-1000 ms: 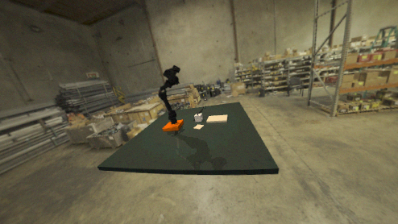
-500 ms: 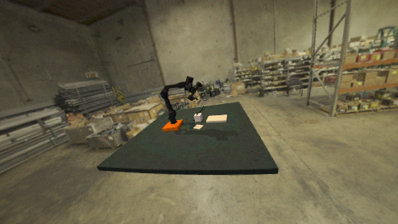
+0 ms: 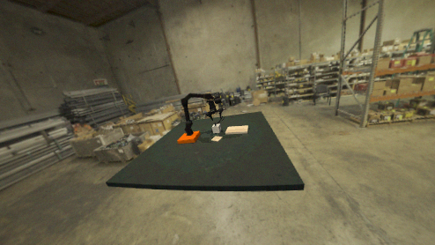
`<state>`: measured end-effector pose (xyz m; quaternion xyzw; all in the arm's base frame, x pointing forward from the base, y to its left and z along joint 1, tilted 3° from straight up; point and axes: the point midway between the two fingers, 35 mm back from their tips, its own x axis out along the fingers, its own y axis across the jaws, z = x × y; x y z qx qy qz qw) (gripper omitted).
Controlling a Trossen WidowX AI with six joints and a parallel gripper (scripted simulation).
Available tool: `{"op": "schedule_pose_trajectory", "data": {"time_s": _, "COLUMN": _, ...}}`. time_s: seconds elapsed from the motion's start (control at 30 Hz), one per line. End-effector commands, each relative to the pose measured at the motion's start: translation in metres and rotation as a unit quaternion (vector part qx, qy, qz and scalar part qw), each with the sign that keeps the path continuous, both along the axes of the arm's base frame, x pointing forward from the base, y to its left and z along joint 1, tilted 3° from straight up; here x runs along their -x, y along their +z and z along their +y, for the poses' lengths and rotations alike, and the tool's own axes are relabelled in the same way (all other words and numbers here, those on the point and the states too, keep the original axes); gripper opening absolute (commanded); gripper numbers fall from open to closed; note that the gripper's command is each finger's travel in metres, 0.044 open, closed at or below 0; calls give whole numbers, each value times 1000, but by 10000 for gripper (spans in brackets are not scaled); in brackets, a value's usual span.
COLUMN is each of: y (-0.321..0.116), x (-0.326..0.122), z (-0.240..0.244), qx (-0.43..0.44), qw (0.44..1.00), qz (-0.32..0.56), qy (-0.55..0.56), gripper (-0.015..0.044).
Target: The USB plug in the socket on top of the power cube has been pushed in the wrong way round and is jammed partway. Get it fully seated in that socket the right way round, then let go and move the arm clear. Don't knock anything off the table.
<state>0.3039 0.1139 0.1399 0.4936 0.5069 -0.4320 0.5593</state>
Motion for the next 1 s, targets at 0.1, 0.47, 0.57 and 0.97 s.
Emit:
{"op": "schedule_pose_trajectory", "data": {"time_s": 0.1, "y": -13, "x": 28, "z": 9, "qx": -1, "qw": 997, "qz": 68, "qy": -18, "gripper": 440}}
{"op": "schedule_pose_trajectory", "data": {"time_s": 0.47, "y": -15, "x": 28, "z": 9, "qx": -1, "qw": 997, "qz": 68, "qy": -18, "gripper": 440}}
{"op": "schedule_pose_trajectory", "data": {"time_s": 0.57, "y": -18, "x": 28, "z": 9, "qx": -1, "qw": 997, "qz": 68, "qy": -18, "gripper": 440}}
{"op": "schedule_pose_trajectory", "data": {"time_s": 0.97, "y": -30, "x": 29, "z": 9, "qx": -1, "qw": 997, "qz": 68, "qy": -18, "gripper": 440}}
